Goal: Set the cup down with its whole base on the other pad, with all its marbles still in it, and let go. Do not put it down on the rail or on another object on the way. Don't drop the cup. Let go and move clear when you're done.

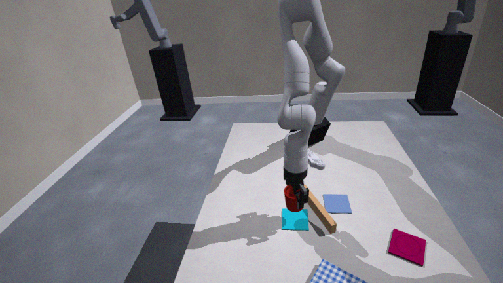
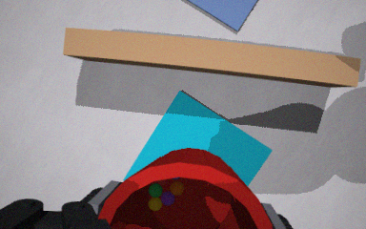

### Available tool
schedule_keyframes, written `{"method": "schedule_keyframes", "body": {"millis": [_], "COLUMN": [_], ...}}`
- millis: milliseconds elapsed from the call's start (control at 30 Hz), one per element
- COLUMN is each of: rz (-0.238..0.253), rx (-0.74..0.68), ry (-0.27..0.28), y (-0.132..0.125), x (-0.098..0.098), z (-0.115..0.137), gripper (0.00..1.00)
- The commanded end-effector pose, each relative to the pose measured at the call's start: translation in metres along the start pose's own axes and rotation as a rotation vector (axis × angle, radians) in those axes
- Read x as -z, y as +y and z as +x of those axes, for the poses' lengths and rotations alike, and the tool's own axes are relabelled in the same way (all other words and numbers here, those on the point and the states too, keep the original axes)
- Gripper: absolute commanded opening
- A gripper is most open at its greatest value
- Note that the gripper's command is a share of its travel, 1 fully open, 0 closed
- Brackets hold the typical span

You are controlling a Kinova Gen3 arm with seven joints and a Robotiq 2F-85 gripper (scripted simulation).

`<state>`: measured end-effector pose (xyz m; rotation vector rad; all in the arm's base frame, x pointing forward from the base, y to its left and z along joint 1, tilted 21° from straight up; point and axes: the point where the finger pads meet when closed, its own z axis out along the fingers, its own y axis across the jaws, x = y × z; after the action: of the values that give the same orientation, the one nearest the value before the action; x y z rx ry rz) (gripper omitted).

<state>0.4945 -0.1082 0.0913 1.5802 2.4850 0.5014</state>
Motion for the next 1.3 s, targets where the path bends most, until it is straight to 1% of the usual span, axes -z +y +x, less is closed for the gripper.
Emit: {"method": "schedule_keyframes", "body": {"millis": [0, 333, 767, 833, 1067, 1267], "rz": [0.001, 0.001, 0.001, 0.001, 0.001, 0.001], "rx": [0.004, 0.004, 0.004, 0.004, 0.004, 0.004], "ry": [0.004, 0.003, 0.003, 0.003, 0.003, 0.003], "y": [0.000, 0.000, 0.001, 0.001, 0.001, 0.002], "x": [0.000, -0.006, -0.034, -0.034, -0.048, -0.054], "z": [0.000, 0.000, 0.001, 0.001, 0.001, 0.001], "gripper": [0.82, 0.82, 0.82, 0.82, 0.82, 0.82]}}
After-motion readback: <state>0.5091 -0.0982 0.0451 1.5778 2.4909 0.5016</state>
